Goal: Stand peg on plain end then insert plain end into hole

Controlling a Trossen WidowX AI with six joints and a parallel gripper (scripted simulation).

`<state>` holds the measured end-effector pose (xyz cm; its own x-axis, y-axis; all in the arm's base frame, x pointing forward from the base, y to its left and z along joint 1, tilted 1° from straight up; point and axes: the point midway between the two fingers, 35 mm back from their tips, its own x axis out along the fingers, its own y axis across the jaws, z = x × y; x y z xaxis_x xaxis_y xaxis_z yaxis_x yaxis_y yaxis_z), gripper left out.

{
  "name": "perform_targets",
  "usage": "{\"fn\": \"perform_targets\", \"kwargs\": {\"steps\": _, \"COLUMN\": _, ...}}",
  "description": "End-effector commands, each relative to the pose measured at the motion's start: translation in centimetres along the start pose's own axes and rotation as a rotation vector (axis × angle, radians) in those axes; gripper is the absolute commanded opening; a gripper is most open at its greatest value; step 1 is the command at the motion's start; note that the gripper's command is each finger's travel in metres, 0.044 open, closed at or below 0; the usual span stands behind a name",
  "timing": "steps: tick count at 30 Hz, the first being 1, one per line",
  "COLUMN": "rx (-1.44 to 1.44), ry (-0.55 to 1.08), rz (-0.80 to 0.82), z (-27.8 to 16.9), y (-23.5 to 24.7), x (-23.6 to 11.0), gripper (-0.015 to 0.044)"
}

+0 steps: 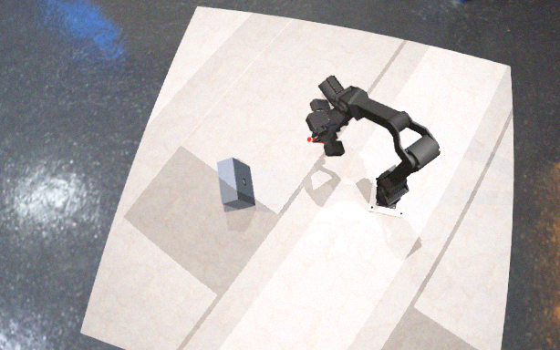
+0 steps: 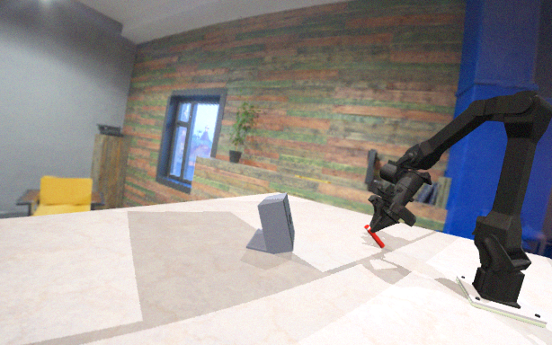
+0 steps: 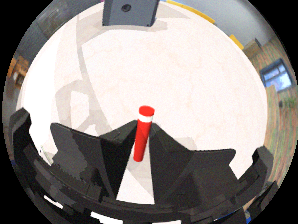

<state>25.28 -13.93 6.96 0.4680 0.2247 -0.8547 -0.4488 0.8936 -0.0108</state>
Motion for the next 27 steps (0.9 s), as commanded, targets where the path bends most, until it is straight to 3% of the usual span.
{"fn": "perform_targets", "kwargs": {"steps": 1, "rx": -0.004, "ry": -0.045, "rz": -0.002, "z": -0.1, "y": 0.0, "x": -0.3, "gripper": 0.005}}
{"fn": "perform_targets", "kwargs": {"steps": 27, "rx": -0.004, "ry": -0.267, "rz": -0.002, "z": -1.5, "y": 0.0, "x": -1.4, "gripper": 0.005}}
